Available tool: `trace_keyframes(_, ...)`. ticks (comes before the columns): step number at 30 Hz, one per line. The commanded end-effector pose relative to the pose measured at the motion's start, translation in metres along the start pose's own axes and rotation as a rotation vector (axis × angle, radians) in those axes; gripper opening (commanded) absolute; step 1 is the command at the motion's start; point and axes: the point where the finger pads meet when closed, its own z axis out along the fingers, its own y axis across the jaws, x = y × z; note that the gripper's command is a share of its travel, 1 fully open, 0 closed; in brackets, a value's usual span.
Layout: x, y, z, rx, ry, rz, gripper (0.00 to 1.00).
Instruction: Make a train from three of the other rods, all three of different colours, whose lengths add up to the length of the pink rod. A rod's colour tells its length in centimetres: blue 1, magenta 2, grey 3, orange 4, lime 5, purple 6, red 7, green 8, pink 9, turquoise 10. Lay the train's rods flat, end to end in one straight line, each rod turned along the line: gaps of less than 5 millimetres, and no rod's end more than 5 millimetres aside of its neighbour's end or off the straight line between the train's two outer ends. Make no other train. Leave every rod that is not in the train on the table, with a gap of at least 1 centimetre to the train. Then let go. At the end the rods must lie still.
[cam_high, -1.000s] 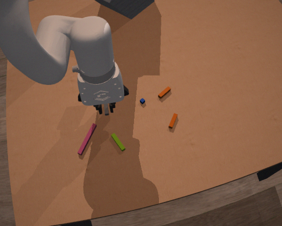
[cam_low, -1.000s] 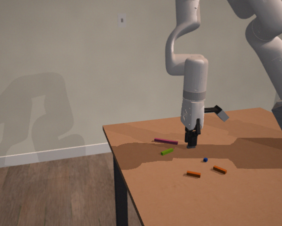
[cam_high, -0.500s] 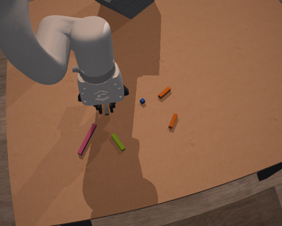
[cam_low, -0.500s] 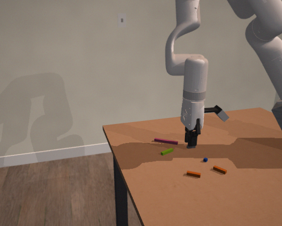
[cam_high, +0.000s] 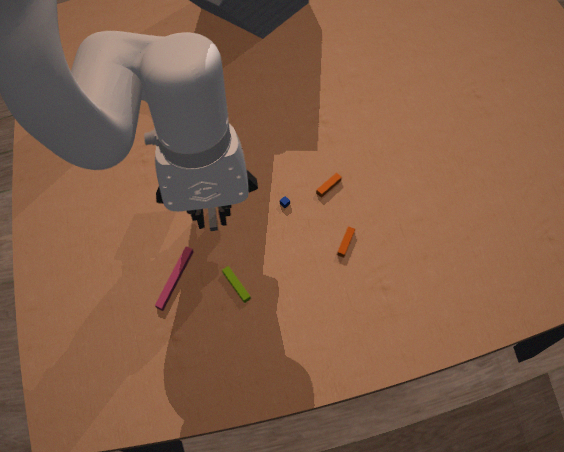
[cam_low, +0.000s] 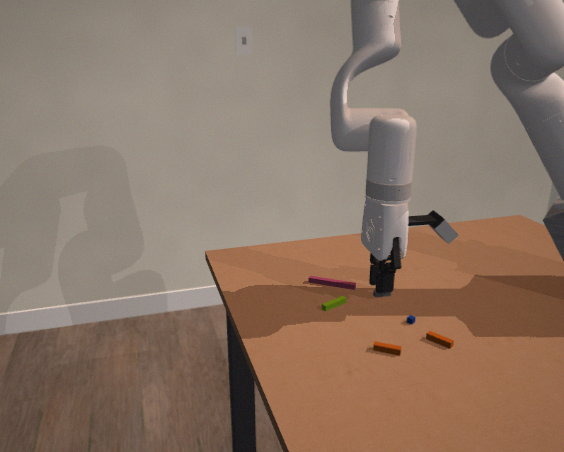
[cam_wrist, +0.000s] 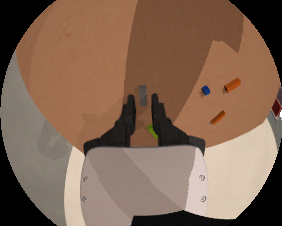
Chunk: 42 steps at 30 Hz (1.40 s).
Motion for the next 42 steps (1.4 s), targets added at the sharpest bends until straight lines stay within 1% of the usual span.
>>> trace_keyframes(1,-0.001,0.000,0.000,0.000,-0.002,0.000,0.24)
trace_keyframes(21,-0.001,0.000,0.013,0.000,-0.002,0.000,0.24)
trace_keyframes(42,-0.001,0.000,0.013,0.000,-0.002,0.000,0.24)
